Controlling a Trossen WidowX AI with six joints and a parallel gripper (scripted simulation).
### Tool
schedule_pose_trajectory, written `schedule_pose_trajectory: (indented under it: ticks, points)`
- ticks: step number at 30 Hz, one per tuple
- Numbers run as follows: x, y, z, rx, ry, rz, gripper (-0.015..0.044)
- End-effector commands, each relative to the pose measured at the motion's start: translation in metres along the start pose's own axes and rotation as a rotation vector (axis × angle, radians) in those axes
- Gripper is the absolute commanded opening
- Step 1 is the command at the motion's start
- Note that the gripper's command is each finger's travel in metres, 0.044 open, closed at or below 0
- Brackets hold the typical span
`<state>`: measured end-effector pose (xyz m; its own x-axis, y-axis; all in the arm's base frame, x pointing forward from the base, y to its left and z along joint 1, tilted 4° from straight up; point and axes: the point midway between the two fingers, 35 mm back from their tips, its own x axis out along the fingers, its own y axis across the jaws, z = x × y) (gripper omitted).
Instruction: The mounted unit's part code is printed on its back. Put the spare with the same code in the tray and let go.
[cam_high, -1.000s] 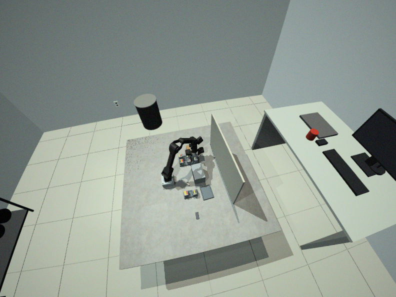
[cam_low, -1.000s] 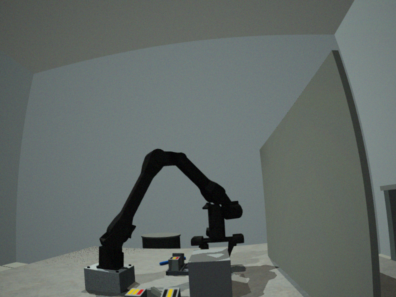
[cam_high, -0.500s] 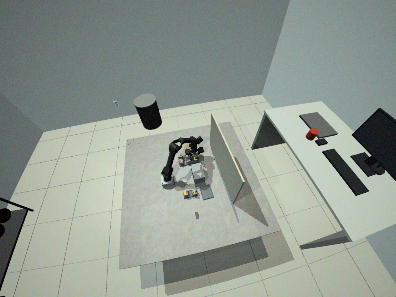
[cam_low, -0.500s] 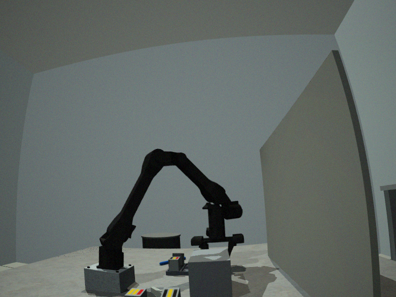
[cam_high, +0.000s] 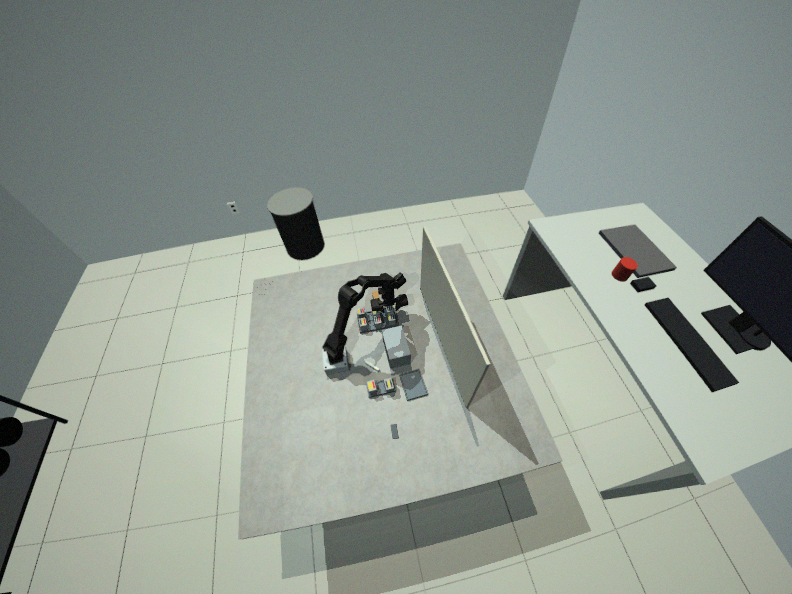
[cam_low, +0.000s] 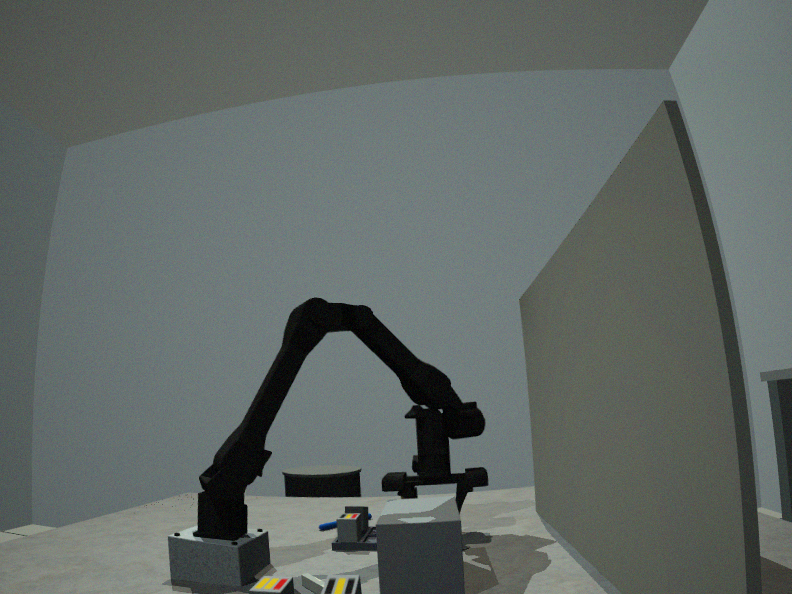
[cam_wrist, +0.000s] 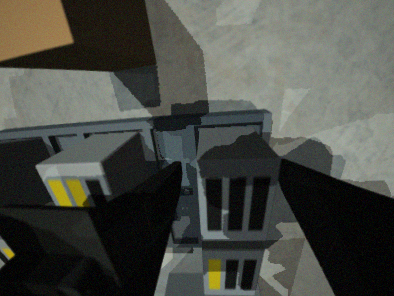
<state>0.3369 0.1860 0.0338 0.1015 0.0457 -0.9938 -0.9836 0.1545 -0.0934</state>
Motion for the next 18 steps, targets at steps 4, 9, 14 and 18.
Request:
schedule_pose_trajectory:
  ticks: [4,9,14,18]
  points:
    - [0.0010,0.0005,-0.0010,-0.002,0.004,0.001,0.0300]
    - [0.0010,0.0005,-0.0010,-0.002,0.004,0.001,0.0300]
    - [0.0000,0.0000,0.0000,0.000,0.000,0.000,0.0274]
    - [0.0000,0.0000,0.0000,0.000,0.000,0.000,0.0169]
